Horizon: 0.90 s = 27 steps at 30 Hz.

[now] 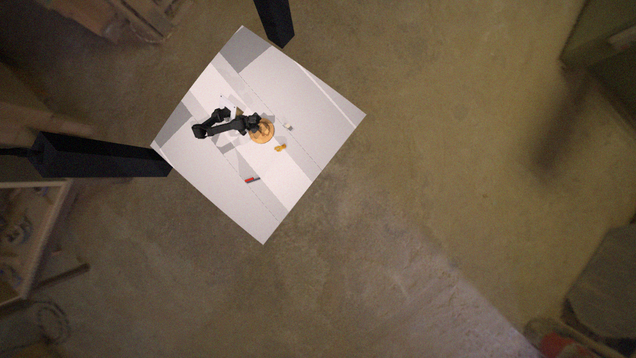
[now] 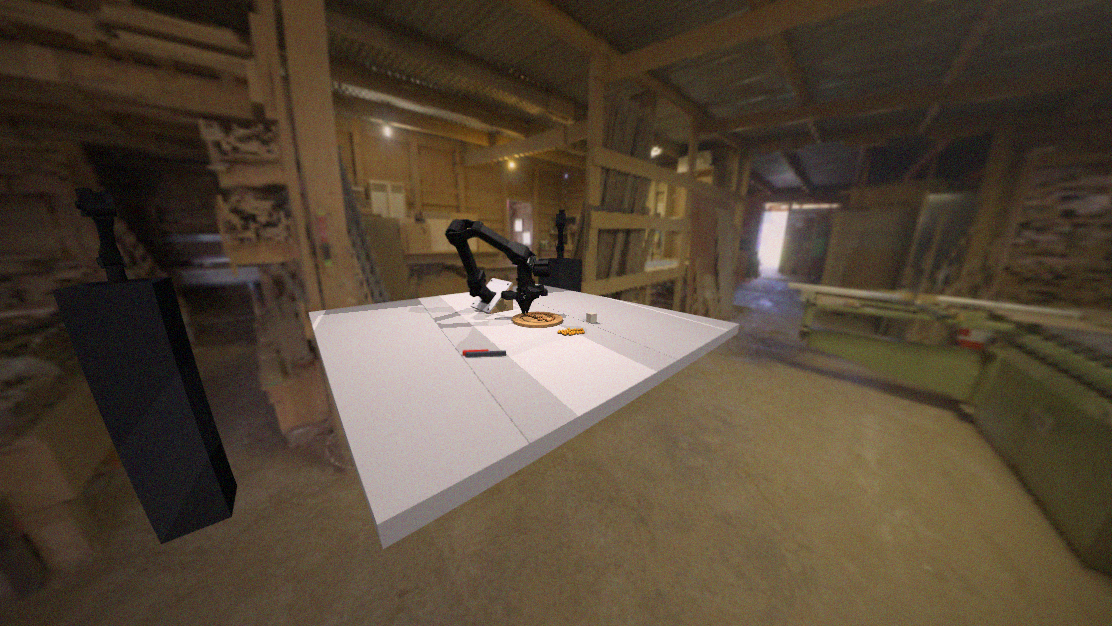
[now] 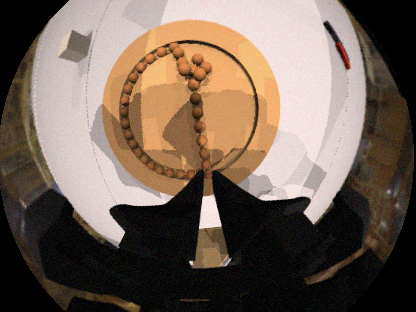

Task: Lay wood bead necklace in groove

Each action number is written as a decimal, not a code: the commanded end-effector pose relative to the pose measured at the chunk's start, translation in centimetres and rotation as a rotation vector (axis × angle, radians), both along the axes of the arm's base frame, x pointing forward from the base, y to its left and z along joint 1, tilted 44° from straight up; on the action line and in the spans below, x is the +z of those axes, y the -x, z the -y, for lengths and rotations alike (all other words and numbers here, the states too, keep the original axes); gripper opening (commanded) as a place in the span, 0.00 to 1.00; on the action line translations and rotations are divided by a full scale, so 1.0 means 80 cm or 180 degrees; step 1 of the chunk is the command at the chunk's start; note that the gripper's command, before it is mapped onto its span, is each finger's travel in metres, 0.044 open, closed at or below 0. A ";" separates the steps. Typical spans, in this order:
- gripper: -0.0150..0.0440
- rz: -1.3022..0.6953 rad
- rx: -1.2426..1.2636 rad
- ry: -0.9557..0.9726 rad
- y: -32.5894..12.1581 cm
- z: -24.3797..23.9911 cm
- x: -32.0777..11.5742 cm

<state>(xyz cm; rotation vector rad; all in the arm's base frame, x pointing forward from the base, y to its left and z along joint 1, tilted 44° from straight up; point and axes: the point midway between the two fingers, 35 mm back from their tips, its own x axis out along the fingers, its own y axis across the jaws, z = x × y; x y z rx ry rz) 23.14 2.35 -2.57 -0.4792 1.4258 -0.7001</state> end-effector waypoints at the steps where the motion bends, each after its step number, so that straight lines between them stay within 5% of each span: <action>1: 0.43 0.0002 -0.0001 -0.0004 0.000 -0.001 0.000; 14: 1.00 -0.0011 0.0002 0.0011 0.001 -0.001 0.003; 27: 1.00 -0.0005 0.0004 0.0014 0.001 -0.004 0.005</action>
